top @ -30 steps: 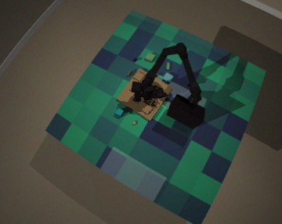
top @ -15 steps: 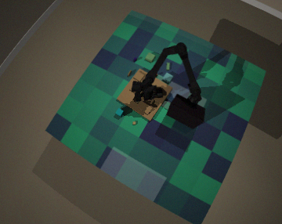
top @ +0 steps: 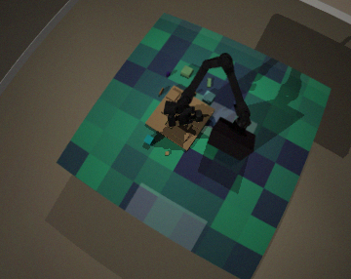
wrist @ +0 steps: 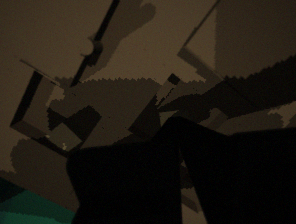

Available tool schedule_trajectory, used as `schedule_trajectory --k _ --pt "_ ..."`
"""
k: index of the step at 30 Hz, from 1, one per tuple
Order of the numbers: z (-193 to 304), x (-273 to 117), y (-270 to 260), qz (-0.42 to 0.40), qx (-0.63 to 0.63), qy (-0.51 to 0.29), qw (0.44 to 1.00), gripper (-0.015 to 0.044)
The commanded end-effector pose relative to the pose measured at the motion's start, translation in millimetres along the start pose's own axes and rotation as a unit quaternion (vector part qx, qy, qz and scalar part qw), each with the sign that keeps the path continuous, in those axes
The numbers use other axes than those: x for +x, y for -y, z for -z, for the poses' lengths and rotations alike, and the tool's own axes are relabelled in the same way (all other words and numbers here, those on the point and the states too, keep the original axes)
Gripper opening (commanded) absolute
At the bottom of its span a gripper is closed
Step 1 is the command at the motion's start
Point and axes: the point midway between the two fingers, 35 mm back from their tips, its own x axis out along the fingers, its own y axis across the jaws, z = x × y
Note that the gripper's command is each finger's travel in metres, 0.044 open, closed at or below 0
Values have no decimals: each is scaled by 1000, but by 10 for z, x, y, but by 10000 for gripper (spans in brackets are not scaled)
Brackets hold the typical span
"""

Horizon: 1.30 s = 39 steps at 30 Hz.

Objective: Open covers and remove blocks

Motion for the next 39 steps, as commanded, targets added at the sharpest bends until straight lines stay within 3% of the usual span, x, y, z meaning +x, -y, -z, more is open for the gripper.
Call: schedule_trajectory --k 1,29,34,39 --pt "-11 15 12 2 0 0 1000 0" --pt "1 -117 -4 1 0 0 1000 0" --pt "4 -266 -14 1 -2 -1 1000 131" --pt "4 -555 -13 0 0 -2 1000 144"
